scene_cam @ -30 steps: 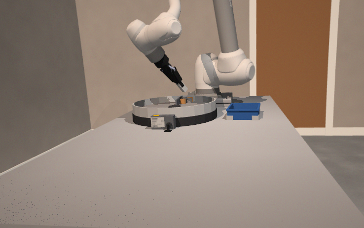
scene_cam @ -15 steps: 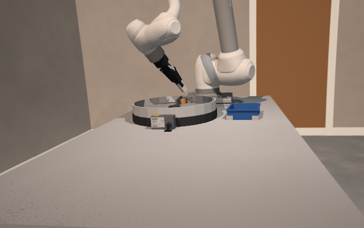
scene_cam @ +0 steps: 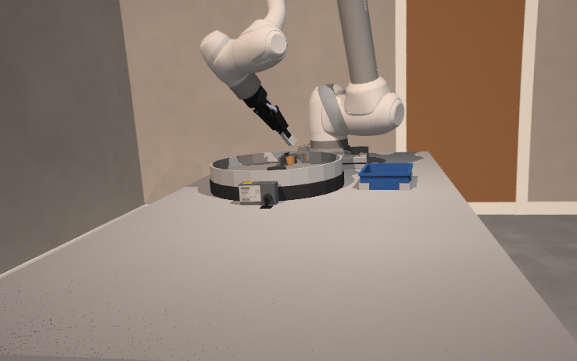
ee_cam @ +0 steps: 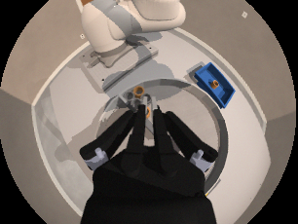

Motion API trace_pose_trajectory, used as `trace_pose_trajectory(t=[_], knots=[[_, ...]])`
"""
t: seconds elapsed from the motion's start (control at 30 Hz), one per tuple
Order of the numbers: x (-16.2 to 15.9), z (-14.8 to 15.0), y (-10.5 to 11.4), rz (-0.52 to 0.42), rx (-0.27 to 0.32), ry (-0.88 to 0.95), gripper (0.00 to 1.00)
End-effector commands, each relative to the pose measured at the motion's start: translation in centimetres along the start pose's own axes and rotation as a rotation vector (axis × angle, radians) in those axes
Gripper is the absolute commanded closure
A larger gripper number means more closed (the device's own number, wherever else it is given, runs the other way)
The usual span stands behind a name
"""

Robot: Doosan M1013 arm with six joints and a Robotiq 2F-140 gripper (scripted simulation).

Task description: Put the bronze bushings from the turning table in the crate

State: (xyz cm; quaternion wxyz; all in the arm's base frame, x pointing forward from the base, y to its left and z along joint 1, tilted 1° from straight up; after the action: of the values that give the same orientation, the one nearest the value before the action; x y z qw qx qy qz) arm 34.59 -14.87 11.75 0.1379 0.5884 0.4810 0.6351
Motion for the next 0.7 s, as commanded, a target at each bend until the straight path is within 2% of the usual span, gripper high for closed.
trace_pose_trajectory(t=[0.0, 0.67], knots=[[0.01, 0.00, 0.01, 0.000, 0.000, 0.000, 0.94], [-0.30, 0.08, -0.38, 0.000, 0.000, 0.000, 0.94]])
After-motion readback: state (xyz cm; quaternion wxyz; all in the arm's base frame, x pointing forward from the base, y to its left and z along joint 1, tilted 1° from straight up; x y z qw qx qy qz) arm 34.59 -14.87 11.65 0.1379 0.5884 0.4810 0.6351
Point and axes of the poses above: the point where the finger pads meet when closed, its own y axis back along the fingers, its own z axis across the jaws, x = y × z, the point moved 1 cm from there along y, back along the fingers, and after that the axes turned 14 degrees about -y, right-handed, at the moved point
